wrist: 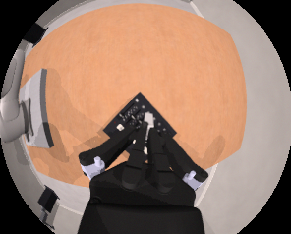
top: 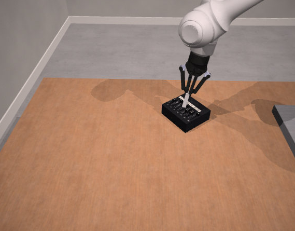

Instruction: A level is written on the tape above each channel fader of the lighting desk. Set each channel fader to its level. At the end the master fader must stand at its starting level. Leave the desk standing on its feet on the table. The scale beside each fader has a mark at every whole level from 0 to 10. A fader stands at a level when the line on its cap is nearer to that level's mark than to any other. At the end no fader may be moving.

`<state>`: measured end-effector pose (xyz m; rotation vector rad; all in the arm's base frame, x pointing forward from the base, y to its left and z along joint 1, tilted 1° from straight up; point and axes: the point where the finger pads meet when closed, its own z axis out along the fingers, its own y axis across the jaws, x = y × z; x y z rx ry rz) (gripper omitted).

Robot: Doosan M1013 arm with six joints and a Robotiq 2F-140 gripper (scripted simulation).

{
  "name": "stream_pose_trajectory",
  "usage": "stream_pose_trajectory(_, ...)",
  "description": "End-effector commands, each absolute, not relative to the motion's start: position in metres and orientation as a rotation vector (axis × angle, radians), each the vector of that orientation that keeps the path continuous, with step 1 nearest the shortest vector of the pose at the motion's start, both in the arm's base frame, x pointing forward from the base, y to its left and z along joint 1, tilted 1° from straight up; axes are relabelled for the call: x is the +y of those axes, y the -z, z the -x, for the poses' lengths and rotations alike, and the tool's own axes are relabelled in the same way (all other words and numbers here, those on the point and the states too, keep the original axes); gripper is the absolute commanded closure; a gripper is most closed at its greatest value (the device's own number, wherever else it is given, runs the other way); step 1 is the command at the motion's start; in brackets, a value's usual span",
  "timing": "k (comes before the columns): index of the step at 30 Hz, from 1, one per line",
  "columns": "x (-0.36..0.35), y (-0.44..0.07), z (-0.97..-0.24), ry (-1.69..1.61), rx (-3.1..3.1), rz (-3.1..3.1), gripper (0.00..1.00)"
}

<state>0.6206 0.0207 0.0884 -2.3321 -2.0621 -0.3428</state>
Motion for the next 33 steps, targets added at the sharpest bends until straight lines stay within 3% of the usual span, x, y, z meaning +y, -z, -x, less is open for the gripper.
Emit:
stream_pose_trajectory(1, 0.024, -0.088, -0.619, 0.316, -1.798, 2.553, 1.0)
stream_pose_trajectory(16, 0.033, -0.088, -0.614, 0.375, -0.487, 2.995, 1.0)
stream_pose_trajectory(33, 0.038, -0.088, -0.611, 0.337, 0.906, 2.794, 1.0)
